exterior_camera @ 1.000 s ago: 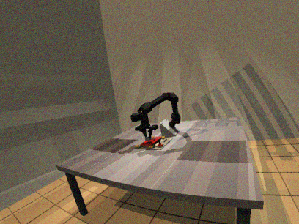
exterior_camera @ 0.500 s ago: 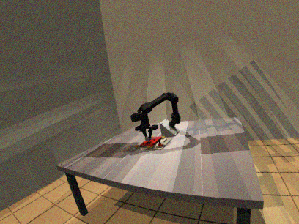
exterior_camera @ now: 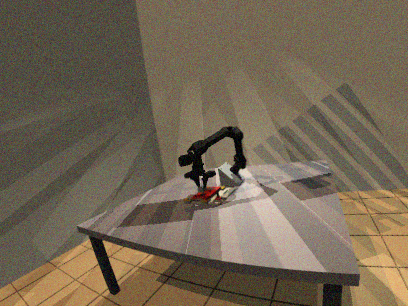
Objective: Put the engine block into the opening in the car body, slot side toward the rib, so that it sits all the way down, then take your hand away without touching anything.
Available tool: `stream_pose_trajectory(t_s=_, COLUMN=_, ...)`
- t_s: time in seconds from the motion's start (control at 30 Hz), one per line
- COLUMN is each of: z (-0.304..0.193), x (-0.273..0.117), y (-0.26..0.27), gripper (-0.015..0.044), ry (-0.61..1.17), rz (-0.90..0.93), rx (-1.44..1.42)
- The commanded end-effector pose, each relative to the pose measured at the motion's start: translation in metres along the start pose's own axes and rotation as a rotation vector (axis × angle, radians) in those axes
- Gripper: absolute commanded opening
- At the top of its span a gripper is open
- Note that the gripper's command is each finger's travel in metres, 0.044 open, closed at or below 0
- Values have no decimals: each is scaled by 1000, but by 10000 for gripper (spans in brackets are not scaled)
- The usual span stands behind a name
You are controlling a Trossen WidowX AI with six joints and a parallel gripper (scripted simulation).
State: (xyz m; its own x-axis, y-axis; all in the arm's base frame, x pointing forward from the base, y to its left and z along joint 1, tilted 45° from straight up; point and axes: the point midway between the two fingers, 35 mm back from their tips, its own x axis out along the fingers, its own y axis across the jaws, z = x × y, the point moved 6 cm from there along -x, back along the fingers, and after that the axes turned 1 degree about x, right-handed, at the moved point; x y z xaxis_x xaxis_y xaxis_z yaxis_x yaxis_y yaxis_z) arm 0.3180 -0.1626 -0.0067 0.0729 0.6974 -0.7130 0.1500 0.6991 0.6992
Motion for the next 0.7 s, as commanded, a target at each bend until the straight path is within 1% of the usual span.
stream_pose_trajectory(t_s=0.0, z=0, x=-1, y=-1, gripper=160, ry=-1, rz=-3, rx=-13)
stream_pose_trajectory(t_s=0.2, z=0, x=-1, y=-1, gripper=160, ry=-1, rz=-3, rx=-13)
stream_pose_trajectory(t_s=0.5, z=-1, x=0, y=-1, gripper=160, ry=-1, rz=-3, rx=-85)
stream_pose_trajectory(t_s=0.67, z=-1, x=0, y=-1, gripper=160, ry=-1, rz=-3, rx=-38)
